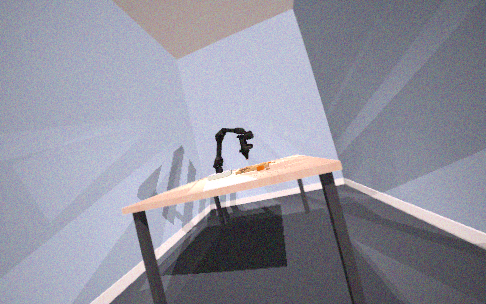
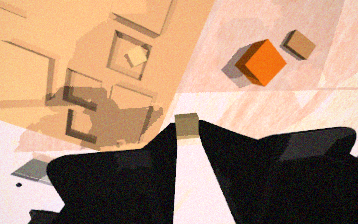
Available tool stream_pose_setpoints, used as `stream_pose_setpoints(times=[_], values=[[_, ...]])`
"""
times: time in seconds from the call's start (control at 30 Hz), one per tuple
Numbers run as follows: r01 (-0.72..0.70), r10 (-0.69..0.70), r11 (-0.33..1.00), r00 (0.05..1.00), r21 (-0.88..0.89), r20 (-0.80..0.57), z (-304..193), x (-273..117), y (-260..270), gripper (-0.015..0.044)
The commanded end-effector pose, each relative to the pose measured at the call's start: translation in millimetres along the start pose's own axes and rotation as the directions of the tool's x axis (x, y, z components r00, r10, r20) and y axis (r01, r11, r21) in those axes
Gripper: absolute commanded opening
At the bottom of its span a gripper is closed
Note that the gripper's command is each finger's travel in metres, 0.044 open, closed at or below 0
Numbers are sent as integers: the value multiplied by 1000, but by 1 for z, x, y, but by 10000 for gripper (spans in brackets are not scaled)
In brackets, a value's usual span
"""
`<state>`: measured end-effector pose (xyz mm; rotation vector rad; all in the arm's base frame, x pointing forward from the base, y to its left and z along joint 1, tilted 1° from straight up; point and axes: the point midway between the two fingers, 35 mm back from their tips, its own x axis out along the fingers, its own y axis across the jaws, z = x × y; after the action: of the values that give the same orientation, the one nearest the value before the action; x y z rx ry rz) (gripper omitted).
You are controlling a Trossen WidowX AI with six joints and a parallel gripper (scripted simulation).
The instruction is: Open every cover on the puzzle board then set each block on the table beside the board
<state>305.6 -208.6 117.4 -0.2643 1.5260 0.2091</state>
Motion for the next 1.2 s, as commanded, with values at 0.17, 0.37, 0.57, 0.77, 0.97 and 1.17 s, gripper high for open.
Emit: stream_pose_setpoints(times=[0.17, 0.37, 0.57, 0.77, 0.97, 1.17], values=[[1, -1, 1000, 1000, -4, 2, -31, 0, -17, 80], [3, -3, 1000, 1000, -4, -1, -52, 0, -26, 80], [4, -4, 1000, 1000, -4, -3, -73, 0, -34, 80], [4, -4, 1000, 1000, -4, -3, -75, 4, -36, 80], [4, -4, 1000, 1000, -4, -3, -74, 14, -37, 80], [4, -4, 1000, 1000, -4, -3, -74, 23, -38, 80]])
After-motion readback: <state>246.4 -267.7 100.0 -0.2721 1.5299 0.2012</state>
